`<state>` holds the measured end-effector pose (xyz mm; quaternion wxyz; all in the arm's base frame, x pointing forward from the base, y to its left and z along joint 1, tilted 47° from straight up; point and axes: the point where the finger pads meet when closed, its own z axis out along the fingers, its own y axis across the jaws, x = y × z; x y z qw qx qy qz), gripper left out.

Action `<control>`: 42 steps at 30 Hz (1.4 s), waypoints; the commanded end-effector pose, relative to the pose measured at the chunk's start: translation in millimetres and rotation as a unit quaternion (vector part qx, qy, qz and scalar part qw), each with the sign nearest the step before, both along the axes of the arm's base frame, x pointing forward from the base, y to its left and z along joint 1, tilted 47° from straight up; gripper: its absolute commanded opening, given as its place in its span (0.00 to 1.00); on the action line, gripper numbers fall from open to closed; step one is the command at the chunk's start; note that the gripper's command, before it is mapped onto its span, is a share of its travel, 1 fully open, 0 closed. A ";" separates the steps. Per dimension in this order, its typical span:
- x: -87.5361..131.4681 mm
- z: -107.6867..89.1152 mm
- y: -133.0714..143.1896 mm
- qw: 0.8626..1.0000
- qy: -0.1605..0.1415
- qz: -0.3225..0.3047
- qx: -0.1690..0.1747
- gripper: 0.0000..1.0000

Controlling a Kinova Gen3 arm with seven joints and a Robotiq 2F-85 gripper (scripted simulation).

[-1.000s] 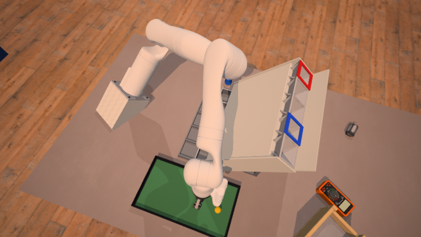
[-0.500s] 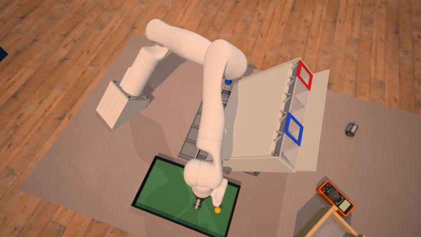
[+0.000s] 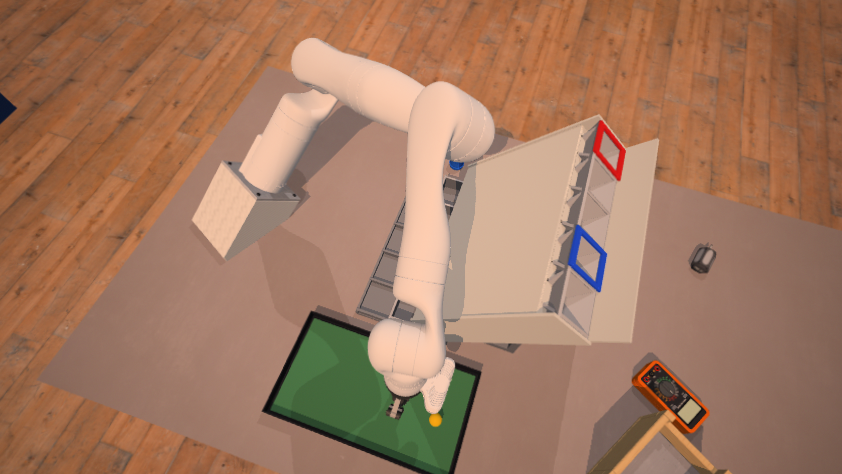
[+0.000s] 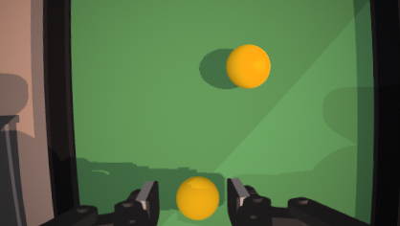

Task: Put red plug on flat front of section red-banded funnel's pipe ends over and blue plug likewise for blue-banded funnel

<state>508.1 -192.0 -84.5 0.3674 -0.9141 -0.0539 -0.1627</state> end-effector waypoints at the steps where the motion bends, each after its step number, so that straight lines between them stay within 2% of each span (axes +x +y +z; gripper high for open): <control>1: 0.2 0.7 -1.3 1.000 -0.001 -0.001 -0.001 0.50; 2: 2.3 -5.1 3.7 1.000 -0.001 -0.001 -0.001 0.50; 18: 2.3 -5.1 3.7 1.000 -0.001 -0.001 -0.001 0.50; 19: 2.3 -5.1 3.7 1.000 -0.001 -0.001 -0.001 0.00; 42: 2.4 -4.6 1.8 1.000 -0.001 -0.002 -0.002 0.00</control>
